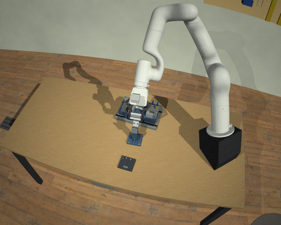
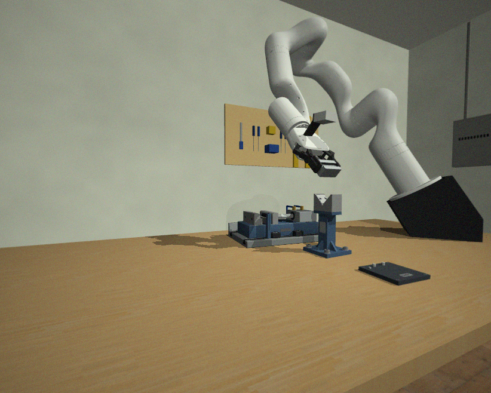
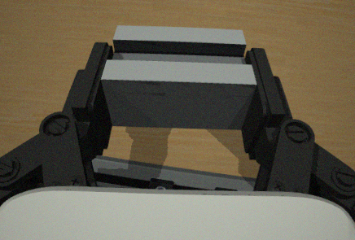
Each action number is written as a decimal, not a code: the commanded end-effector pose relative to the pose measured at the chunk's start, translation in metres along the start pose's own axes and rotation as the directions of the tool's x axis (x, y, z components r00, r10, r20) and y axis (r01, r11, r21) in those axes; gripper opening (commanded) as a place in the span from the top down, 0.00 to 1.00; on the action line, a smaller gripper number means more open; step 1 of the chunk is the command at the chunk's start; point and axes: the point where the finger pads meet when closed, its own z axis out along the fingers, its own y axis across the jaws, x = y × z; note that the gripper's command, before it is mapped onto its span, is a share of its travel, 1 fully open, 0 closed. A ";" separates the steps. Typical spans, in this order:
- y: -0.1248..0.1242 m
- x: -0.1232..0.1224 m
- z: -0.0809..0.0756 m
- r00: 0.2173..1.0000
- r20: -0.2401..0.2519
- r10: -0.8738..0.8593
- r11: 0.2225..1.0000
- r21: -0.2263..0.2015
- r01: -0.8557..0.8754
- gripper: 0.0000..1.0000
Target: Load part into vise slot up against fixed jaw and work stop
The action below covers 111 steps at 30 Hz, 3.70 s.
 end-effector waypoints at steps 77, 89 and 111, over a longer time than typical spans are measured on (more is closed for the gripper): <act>0.001 -0.047 0.047 1.000 -0.001 -0.001 1.000 -0.001 0.001 1.00; 0.001 -0.050 0.050 1.000 -0.001 -0.001 1.000 -0.001 0.001 1.00; 0.001 -0.050 0.051 1.000 -0.001 -0.001 1.000 -0.001 0.001 1.00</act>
